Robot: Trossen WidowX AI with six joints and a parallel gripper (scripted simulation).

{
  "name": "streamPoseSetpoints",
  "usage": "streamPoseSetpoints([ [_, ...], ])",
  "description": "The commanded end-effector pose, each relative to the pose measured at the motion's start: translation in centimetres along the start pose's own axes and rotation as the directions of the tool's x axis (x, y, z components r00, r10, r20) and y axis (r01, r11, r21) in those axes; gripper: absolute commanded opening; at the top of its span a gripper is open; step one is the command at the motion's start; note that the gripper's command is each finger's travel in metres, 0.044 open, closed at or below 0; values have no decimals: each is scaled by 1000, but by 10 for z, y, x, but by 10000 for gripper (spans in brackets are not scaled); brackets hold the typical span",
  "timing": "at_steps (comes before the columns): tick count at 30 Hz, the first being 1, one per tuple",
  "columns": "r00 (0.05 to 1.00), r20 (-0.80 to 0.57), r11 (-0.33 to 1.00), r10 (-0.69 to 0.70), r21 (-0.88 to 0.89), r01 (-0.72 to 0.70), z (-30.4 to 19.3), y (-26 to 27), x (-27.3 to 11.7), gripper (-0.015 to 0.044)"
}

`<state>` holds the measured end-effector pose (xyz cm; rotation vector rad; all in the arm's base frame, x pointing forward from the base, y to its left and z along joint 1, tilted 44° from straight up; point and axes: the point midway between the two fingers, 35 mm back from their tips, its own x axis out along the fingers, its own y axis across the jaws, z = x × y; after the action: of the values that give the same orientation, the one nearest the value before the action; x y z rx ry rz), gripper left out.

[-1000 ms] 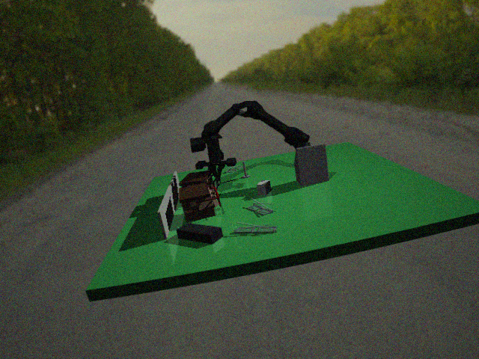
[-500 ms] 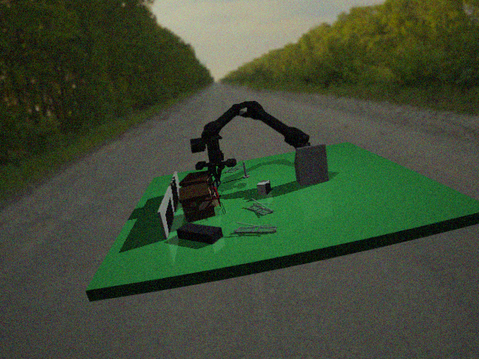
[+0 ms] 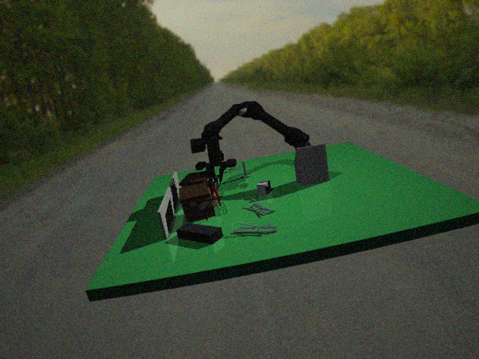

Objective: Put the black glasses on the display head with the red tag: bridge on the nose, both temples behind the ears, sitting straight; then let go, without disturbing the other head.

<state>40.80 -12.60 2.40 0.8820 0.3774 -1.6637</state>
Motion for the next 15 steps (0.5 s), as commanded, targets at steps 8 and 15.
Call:
streamPoseSetpoints([
  [8,999,1,999,-40,-1,40,0,1,-35,107],
  [15,999,1,999,-41,-2,41,0,-16,-40,107],
])
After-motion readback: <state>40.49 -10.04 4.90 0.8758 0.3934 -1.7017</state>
